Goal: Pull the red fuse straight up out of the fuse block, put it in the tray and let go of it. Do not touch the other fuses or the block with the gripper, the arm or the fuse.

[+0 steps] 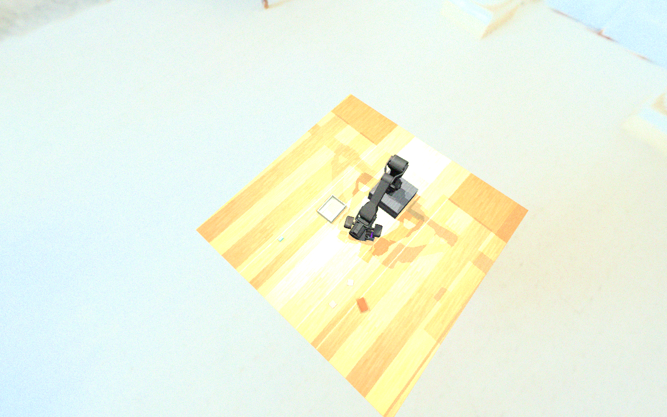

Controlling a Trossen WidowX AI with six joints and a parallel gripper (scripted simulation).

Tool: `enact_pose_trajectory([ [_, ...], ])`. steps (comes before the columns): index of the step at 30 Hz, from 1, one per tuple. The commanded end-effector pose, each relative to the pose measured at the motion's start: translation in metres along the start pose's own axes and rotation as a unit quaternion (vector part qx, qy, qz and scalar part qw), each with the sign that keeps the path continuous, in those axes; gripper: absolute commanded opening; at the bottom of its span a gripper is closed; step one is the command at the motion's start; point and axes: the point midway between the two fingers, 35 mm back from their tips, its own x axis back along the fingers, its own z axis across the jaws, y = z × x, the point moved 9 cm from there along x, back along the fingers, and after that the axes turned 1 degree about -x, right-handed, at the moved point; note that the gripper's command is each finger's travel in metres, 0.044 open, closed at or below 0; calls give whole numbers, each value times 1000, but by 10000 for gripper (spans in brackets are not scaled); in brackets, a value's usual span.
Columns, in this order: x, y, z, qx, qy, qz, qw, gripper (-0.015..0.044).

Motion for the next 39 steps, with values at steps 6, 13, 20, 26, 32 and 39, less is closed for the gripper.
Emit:
enact_pose_trajectory([
  [6,-4,-1,1,-2,4,3,1000,67],
  [13,-4,-1,0,0,1,4,1000,34],
  [20,-4,-1,0,0,1,4,1000,0],
  [26,-2,-1,0,0,1,4,1000,0],
  [32,1,-1,0,0,1,4,1000,0],
  [39,4,0,0,0,2,4,1000,0],
])
